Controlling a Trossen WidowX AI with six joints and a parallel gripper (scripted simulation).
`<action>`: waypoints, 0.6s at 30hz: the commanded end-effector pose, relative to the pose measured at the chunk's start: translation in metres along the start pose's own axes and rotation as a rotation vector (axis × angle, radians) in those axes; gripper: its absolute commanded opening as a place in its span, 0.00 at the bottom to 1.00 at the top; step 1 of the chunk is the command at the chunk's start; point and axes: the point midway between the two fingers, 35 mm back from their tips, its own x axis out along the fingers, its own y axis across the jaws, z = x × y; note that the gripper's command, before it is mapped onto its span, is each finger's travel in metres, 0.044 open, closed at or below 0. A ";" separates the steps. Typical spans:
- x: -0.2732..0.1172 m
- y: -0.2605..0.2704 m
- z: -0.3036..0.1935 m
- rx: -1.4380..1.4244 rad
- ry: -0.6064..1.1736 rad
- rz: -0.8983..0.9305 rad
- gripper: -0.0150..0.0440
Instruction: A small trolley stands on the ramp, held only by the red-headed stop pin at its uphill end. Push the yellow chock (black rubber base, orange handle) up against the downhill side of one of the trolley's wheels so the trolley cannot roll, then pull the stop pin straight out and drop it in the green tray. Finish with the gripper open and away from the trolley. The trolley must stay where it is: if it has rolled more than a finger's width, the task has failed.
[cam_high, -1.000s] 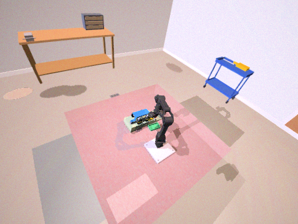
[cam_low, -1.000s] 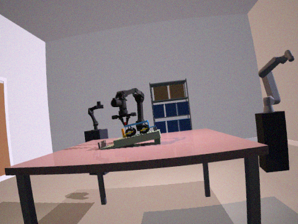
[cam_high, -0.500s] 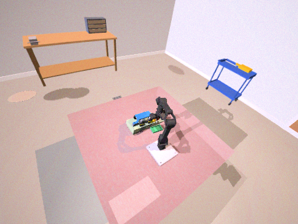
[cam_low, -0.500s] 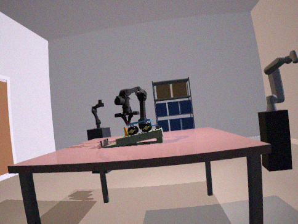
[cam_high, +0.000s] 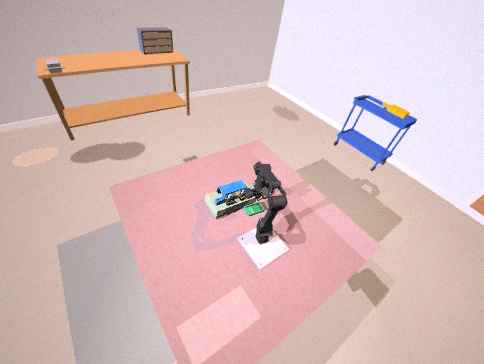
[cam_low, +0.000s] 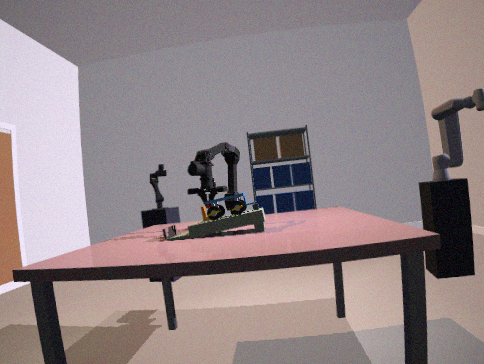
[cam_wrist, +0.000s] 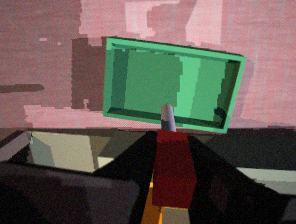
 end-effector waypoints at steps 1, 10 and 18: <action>0.008 0.001 0.001 0.000 0.000 0.070 0.25; 0.036 0.012 0.001 0.000 0.004 0.143 0.25; 0.058 0.024 0.001 0.001 0.004 0.145 0.25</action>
